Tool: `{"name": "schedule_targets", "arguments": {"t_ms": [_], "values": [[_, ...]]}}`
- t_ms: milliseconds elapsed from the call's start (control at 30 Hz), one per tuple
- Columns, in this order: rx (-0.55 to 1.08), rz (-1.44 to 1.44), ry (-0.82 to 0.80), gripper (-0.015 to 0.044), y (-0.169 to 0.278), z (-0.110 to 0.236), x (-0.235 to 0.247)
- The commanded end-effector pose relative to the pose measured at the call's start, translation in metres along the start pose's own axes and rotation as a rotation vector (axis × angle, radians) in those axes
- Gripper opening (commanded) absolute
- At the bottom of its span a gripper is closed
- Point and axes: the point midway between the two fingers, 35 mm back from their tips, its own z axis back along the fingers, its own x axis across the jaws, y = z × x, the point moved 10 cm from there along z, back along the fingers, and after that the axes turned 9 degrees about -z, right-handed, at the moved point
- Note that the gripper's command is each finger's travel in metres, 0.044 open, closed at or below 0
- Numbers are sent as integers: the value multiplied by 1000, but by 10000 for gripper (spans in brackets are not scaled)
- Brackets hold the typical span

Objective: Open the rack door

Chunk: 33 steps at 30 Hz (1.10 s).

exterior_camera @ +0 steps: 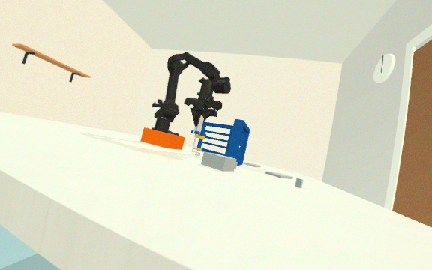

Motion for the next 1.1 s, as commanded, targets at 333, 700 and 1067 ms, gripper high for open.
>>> {"name": "schedule_targets", "arguments": {"t_ms": [333, 700, 1067], "values": [[-4, 193, 3, 27, -11, 0, -24], [-5, 336, 5, 27, -22, 1, -43], [-5, 339, 5, 27, -22, 1, -43]]}}
